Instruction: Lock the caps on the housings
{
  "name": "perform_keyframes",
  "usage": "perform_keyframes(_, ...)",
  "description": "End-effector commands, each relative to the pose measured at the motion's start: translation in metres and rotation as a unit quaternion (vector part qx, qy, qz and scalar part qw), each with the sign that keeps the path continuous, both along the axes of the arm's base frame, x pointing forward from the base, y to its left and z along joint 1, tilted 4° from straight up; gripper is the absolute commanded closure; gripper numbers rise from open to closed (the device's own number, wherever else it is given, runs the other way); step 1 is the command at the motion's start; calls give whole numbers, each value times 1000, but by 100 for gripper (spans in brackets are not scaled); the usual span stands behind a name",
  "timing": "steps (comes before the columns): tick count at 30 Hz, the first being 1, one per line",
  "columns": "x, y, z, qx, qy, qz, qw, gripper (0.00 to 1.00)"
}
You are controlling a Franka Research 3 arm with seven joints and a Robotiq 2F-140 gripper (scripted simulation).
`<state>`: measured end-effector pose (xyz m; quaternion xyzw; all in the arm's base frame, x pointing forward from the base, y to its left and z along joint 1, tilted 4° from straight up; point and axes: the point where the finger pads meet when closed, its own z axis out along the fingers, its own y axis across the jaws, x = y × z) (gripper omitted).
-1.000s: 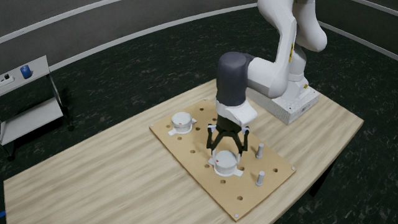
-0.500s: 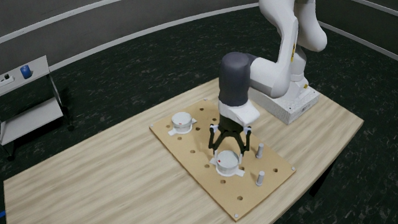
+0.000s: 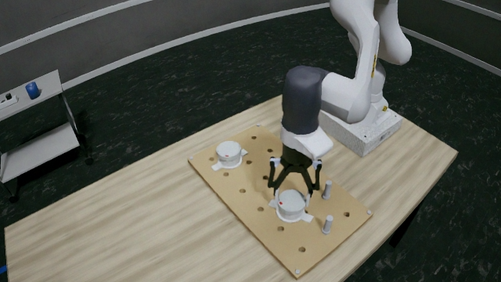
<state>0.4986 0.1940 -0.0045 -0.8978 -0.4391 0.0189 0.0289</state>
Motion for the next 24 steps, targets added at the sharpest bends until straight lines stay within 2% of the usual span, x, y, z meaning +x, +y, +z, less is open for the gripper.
perform_keyframes(1, -5, 5, -1, 0, 2, -5, 1000, 90)
perform_keyframes(24, -32, 26, 1, 0, 2, -5, 1000, 90)
